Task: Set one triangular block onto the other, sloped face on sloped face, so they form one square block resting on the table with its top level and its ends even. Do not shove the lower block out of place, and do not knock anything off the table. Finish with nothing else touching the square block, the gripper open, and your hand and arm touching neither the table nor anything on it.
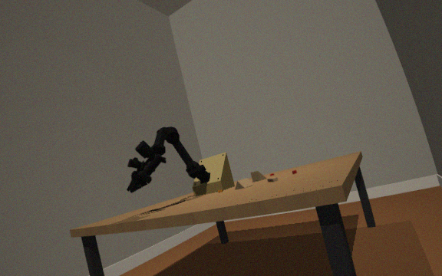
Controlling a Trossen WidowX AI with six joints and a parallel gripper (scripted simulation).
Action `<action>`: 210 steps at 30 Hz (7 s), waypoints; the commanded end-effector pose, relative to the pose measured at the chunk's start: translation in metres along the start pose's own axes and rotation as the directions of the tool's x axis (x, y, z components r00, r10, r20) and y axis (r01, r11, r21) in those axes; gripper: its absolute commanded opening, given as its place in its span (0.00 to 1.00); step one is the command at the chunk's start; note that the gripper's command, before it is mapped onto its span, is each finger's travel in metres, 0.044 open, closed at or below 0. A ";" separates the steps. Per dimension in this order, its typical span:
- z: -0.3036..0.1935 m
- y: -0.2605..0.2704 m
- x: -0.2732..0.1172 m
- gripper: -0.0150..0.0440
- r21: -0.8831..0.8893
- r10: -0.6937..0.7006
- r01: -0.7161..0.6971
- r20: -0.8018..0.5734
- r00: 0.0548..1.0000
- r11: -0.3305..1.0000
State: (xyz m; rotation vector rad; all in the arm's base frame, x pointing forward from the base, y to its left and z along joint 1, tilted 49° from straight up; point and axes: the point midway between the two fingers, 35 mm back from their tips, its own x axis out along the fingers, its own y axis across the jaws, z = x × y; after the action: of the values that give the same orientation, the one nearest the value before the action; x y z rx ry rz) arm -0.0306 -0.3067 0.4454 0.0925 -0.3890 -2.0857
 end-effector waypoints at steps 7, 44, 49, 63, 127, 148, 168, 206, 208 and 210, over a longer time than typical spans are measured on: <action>-0.129 0.074 -0.067 1.00 -0.128 0.248 -0.284 -0.236 0.939 0.950; -0.349 -0.026 -0.375 1.00 -0.607 0.773 -0.792 -0.536 0.340 -0.072; -0.353 -0.021 -0.375 1.00 -0.603 0.765 -0.795 -0.546 0.342 -0.074; -0.388 0.025 -0.362 1.00 -0.584 0.746 -0.808 -0.574 0.339 -0.082; -0.347 0.044 -0.401 0.25 -0.599 0.766 -0.798 -0.543 0.343 -0.068; -0.332 0.040 -0.409 0.25 -0.632 0.761 -0.767 -0.551 0.343 -0.112; -0.348 0.059 -0.430 0.25 -0.696 0.583 -0.381 -0.718 0.379 -0.609; -0.322 0.060 -0.414 0.25 0.035 0.113 0.232 -0.796 0.595 -0.972; -0.322 0.060 -0.414 0.25 0.035 0.113 0.232 -0.796 0.595 -0.972; -0.322 0.060 -0.414 0.25 0.035 0.113 0.232 -0.796 0.595 -0.972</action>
State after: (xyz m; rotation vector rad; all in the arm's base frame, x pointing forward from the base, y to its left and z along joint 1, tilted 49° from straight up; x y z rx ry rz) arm 0.3053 -0.0609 0.1212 -1.5155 1.8193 0.3002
